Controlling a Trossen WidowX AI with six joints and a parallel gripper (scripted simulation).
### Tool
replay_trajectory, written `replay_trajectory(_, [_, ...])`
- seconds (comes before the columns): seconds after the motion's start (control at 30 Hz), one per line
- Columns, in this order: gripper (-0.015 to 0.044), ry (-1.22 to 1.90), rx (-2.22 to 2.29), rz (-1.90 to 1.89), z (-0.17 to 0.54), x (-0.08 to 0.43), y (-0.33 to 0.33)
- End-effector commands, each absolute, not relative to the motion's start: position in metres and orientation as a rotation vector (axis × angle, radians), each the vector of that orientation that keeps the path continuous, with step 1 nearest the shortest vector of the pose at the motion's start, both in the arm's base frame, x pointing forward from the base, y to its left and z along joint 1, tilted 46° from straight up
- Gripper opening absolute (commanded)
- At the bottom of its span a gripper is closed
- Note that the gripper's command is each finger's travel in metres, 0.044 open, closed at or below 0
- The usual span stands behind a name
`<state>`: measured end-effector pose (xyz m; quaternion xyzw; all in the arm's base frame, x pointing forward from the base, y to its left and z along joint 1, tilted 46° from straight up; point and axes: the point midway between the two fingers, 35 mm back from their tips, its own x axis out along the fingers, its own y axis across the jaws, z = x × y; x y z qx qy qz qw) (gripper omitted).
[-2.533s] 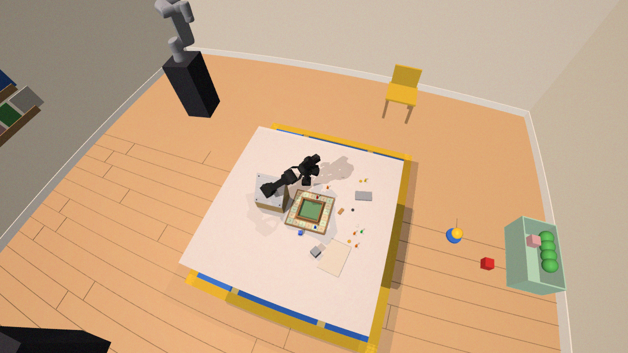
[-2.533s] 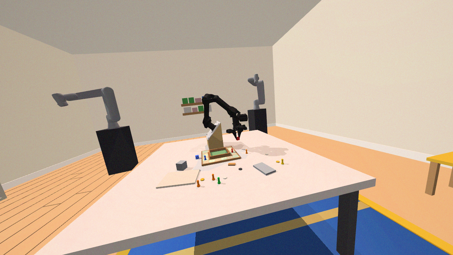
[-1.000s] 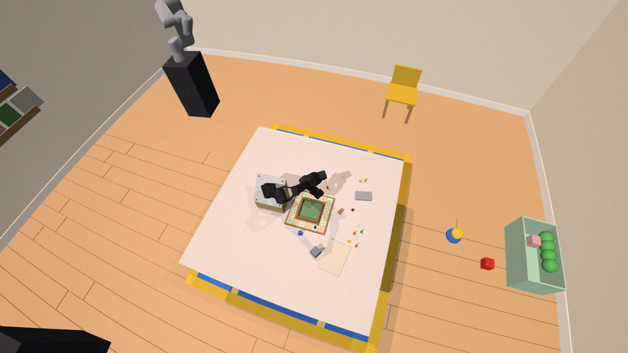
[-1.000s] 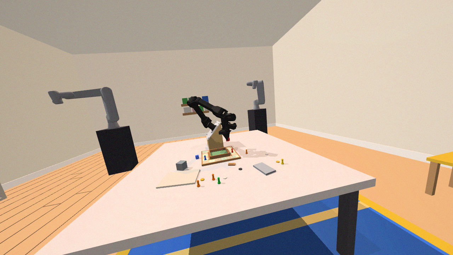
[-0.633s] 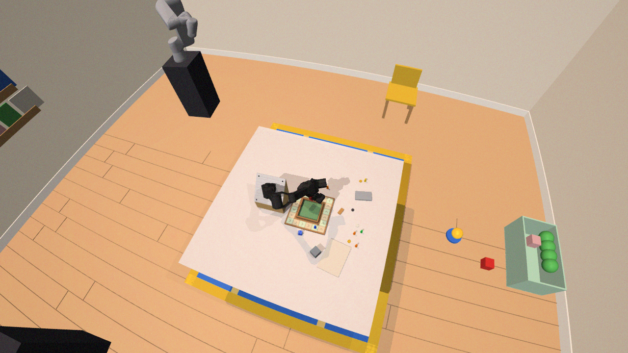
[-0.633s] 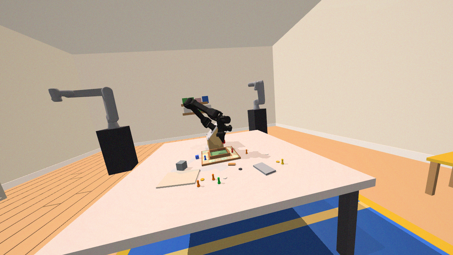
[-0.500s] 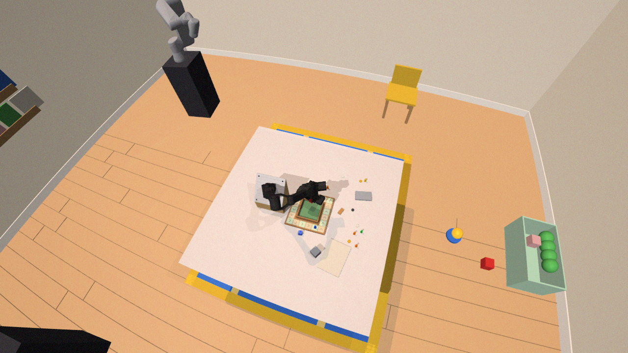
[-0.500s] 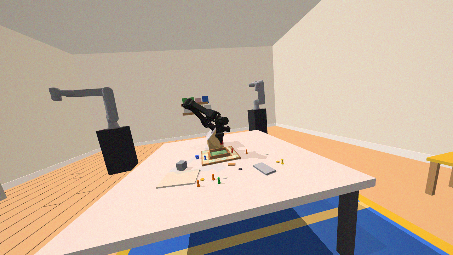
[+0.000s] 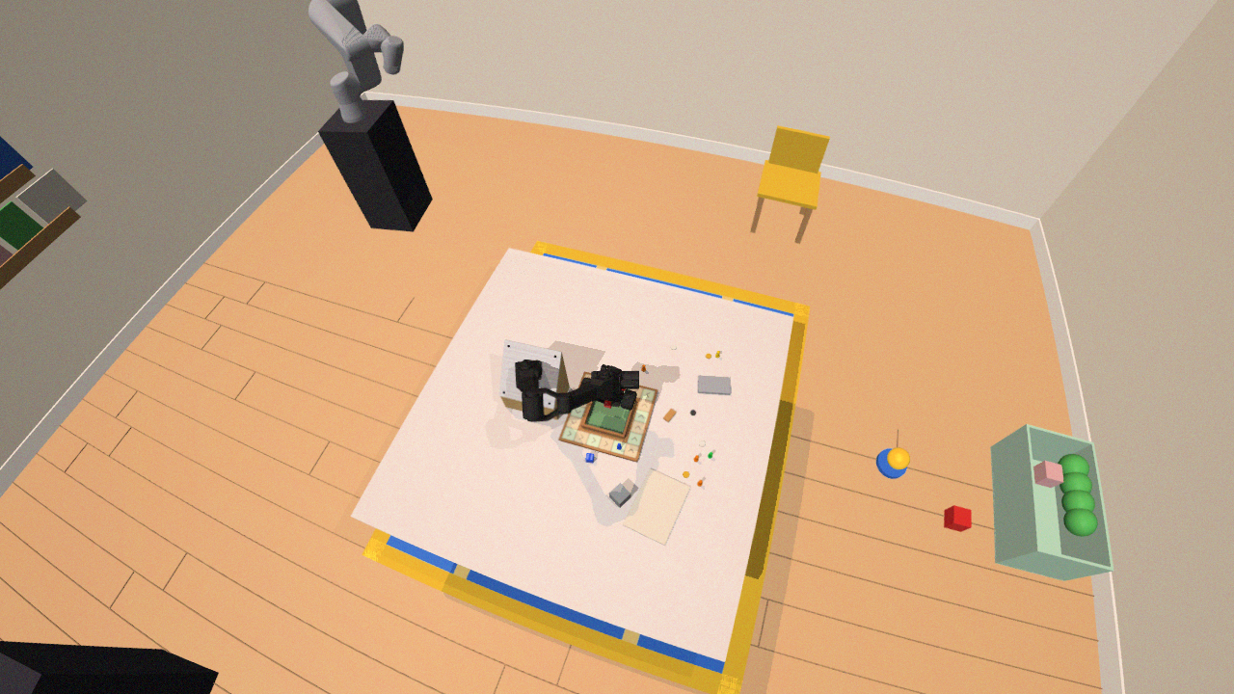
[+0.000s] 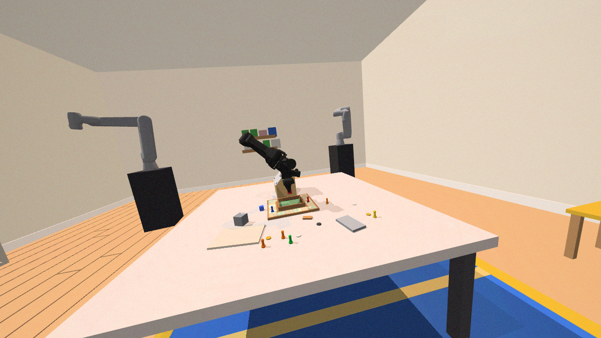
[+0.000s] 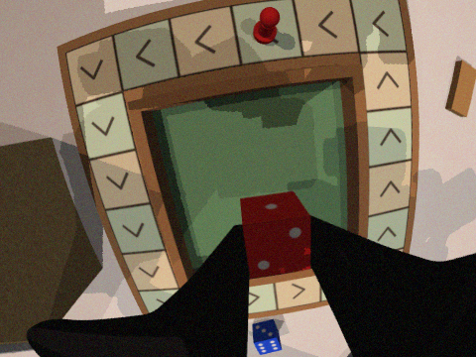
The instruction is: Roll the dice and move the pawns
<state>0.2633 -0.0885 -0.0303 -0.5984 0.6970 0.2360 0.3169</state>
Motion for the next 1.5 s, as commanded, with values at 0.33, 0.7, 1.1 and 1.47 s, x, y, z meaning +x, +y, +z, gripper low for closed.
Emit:
replay_trajectory(0.33, [0.0000, 1.591, -1.257, 0.933, -0.043, 0.253, -0.093])
replay_trajectory(0.7, [0.0000, 1.253, -1.104, 1.055, -0.043, 0.254, -0.092])
replay_trajectory(1.1, [0.0000, 1.204, -1.094, 1.059, 0.005, 0.263, -0.093])
replay_trajectory(1.47, [0.0000, 1.204, -1.099, 1.049, 0.003, 0.263, -0.094])
